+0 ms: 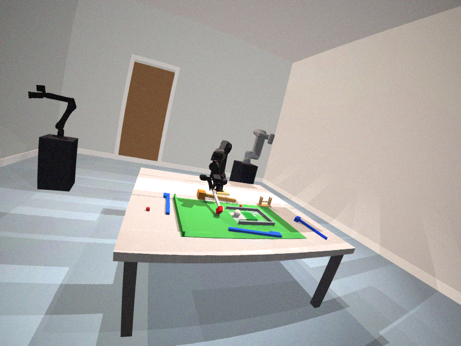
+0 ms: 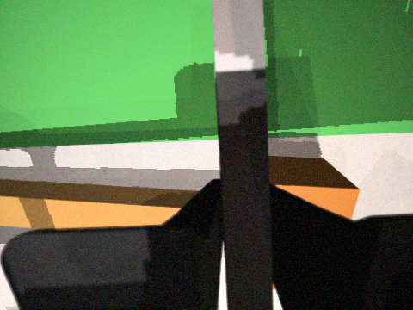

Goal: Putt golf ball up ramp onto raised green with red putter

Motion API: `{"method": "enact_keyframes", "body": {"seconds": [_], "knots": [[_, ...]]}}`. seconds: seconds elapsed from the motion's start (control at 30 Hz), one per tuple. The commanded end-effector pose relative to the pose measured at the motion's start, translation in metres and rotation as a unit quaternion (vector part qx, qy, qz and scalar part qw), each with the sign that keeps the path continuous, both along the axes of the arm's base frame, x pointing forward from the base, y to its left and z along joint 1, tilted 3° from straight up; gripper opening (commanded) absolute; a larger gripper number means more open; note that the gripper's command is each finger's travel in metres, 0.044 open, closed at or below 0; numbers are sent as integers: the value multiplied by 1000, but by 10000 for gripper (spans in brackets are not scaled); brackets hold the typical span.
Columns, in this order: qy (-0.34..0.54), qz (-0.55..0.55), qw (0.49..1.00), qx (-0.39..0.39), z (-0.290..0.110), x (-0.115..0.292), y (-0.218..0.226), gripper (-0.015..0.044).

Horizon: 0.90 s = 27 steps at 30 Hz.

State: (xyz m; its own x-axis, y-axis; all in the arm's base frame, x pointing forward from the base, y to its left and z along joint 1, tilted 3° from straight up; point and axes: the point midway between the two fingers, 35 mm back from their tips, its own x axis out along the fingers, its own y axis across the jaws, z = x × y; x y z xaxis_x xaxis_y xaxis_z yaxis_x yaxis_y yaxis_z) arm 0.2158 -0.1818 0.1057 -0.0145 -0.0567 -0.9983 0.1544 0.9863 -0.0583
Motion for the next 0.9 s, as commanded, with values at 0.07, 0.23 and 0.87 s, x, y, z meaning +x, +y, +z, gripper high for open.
{"method": "enact_keyframes", "body": {"seconds": [0.07,0.23,0.87], "knots": [[-5,-3,1000,-4,22,1,2,0],[-5,-3,1000,-4,46,1,4,0],[1,-1,1000,1,49,-1,5,0]]}}
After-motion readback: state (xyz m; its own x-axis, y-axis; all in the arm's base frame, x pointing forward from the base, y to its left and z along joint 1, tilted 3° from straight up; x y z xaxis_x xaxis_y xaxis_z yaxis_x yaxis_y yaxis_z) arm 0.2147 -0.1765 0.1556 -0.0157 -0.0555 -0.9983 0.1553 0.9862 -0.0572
